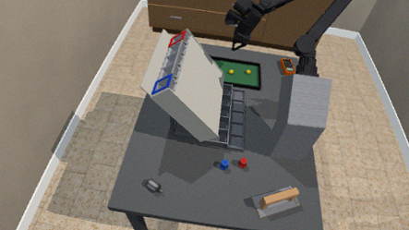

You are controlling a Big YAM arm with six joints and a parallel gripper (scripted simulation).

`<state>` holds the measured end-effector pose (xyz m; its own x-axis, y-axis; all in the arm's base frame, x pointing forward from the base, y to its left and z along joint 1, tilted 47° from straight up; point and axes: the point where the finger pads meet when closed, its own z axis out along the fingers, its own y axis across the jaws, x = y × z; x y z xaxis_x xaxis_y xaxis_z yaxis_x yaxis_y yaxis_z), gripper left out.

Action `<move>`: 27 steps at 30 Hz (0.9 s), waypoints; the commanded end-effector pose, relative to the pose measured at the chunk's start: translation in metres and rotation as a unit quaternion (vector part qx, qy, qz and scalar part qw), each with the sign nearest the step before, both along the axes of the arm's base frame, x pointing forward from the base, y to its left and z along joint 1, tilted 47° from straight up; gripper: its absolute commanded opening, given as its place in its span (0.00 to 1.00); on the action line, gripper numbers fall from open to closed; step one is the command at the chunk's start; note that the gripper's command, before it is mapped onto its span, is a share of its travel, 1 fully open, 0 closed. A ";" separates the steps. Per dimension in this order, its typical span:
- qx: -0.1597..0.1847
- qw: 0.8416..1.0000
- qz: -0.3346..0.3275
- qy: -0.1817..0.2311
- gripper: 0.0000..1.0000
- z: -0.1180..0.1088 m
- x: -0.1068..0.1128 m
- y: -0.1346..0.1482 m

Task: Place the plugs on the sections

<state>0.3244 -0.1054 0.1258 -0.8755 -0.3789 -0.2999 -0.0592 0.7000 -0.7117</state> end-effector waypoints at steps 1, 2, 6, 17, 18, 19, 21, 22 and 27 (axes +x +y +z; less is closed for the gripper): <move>-0.017 1.000 -0.004 0.022 0.56 0.007 -0.011 -0.030; -0.018 1.000 -0.008 0.020 0.56 0.012 -0.010 -0.038; -0.023 0.999 -0.027 0.027 0.56 0.022 -0.013 -0.072; -0.027 0.995 -0.064 0.072 0.56 0.017 -0.040 -0.138; -0.028 0.994 -0.067 0.076 0.56 0.017 -0.043 -0.144; -0.028 0.994 -0.071 0.080 0.56 0.017 -0.046 -0.151; -0.029 0.993 -0.078 0.087 0.56 0.017 -0.051 -0.164; -0.029 0.992 -0.082 0.091 0.56 0.017 -0.054 -0.170; -0.030 0.990 -0.095 0.104 0.56 0.016 -0.063 -0.192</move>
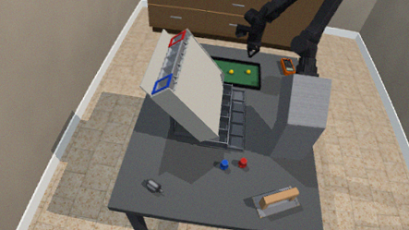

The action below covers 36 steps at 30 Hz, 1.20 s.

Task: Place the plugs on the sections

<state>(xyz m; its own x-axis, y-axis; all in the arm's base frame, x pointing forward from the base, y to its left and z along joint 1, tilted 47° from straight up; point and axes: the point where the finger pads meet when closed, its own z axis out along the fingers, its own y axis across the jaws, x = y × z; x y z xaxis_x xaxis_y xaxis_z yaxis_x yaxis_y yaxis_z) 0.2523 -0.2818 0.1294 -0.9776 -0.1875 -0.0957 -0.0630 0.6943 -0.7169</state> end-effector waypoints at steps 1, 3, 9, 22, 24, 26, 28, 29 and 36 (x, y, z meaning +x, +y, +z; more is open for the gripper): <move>-0.016 1.000 0.012 0.001 0.56 0.013 0.009 -0.016; -0.017 1.000 0.007 0.007 0.56 0.013 0.005 -0.025; -0.018 1.000 -0.006 0.020 0.56 0.012 -0.005 -0.048; -0.022 0.999 -0.016 0.025 0.56 0.016 -0.011 -0.062; -0.022 0.999 -0.015 0.026 0.56 0.016 -0.011 -0.062; -0.022 0.999 -0.013 0.026 0.56 0.015 -0.010 -0.061; -0.022 0.999 -0.014 0.025 0.56 0.015 -0.010 -0.061; -0.022 0.999 -0.014 0.025 0.56 0.015 -0.010 -0.061; -0.022 0.999 -0.014 0.025 0.56 0.015 -0.010 -0.061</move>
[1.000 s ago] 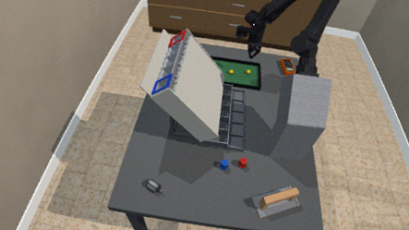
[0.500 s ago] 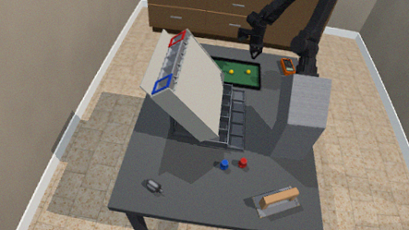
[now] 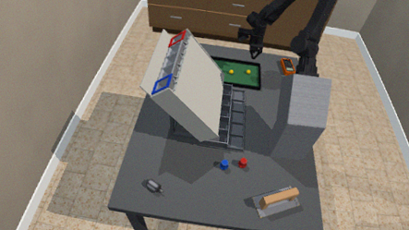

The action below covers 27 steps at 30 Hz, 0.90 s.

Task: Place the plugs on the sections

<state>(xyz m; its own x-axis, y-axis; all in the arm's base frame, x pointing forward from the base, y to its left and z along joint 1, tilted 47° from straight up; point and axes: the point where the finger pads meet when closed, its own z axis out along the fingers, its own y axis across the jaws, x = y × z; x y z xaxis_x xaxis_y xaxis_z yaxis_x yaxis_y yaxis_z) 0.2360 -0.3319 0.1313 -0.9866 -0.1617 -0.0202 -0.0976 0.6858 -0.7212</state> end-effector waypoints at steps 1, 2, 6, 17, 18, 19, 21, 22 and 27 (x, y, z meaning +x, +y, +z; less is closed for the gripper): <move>-0.014 1.000 0.000 -0.012 0.56 0.014 0.007 -0.011; -0.014 1.000 0.000 -0.012 0.56 0.014 0.007 -0.011; -0.014 1.000 0.000 -0.012 0.56 0.014 0.007 -0.011; -0.014 1.000 0.000 -0.012 0.56 0.014 0.007 -0.011; -0.014 1.000 0.000 -0.012 0.56 0.014 0.007 -0.011; -0.014 1.000 0.000 -0.012 0.56 0.014 0.007 -0.011; -0.014 1.000 0.000 -0.012 0.56 0.014 0.007 -0.011; -0.014 1.000 0.000 -0.012 0.56 0.014 0.007 -0.011; -0.011 1.000 -0.001 -0.008 0.56 0.009 0.005 -0.014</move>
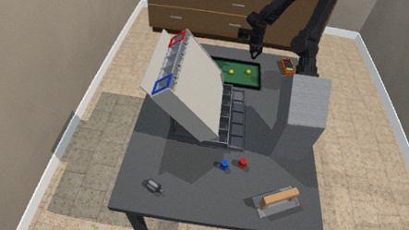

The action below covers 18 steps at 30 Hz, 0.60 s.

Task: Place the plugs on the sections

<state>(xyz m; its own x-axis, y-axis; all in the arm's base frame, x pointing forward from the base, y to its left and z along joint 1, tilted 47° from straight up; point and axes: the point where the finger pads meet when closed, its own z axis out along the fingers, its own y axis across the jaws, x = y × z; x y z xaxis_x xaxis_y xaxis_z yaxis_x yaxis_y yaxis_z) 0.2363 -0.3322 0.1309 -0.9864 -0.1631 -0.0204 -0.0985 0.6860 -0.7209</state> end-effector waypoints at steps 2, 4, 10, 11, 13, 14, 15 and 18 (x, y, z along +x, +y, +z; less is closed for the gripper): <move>-0.011 1.000 -0.002 -0.008 0.56 0.006 0.006 -0.016; -0.011 1.000 -0.002 -0.007 0.56 0.002 0.006 -0.020; -0.010 1.000 -0.002 -0.006 0.56 -0.012 0.008 -0.034; -0.010 1.000 -0.002 -0.006 0.56 -0.016 0.009 -0.038; -0.009 1.000 -0.002 -0.005 0.56 -0.024 0.010 -0.046; -0.009 1.000 -0.002 -0.005 0.56 -0.029 0.011 -0.050; -0.008 1.000 -0.002 -0.005 0.56 -0.033 0.012 -0.055; -0.008 1.000 -0.002 -0.004 0.56 -0.045 0.013 -0.066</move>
